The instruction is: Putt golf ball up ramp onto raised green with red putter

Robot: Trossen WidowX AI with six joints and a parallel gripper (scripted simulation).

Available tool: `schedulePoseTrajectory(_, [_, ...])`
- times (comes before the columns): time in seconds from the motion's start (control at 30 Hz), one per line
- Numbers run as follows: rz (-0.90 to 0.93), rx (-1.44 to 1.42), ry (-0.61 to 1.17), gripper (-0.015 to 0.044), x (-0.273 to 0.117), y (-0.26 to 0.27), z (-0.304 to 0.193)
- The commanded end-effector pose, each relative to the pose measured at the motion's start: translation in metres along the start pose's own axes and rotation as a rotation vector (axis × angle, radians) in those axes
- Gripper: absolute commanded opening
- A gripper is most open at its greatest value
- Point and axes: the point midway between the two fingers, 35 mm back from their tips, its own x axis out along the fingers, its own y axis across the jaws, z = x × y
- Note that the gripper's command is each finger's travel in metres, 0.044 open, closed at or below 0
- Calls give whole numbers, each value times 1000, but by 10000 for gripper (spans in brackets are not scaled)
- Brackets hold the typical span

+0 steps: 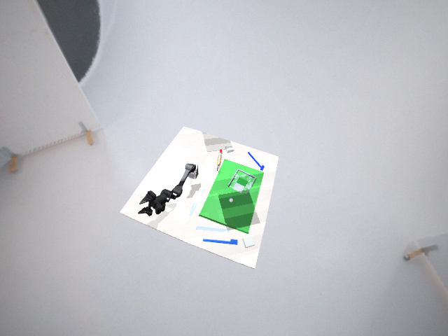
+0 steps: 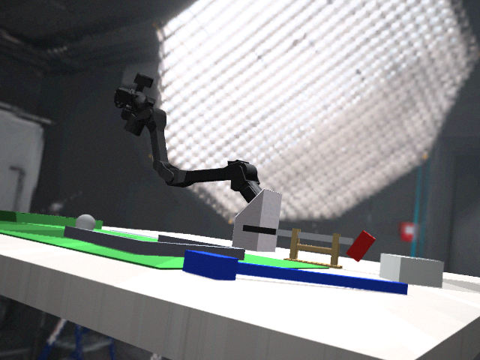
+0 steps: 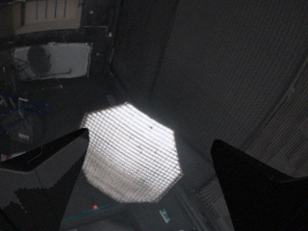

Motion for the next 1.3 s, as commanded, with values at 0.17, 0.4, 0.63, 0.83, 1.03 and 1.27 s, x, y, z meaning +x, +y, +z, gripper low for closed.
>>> schedulePoseTrajectory(0.17, [-120, -69, -3, 440, -3, -50, -5])
schedulePoseTrajectory(0.4, [-388, -173, 0, 440, -26, -151, -12])
schedulePoseTrajectory(0.63, [-661, -326, 31, 440, -72, -251, -10])
schedulePoseTrajectory(0.83, [-904, -509, 101, 440, -133, -331, 1])
schedulePoseTrajectory(1.03, [-1103, -637, 176, 440, -192, -384, 13])
schedulePoseTrajectory(1.27, [-1407, -775, 326, 440, -295, -442, 30])
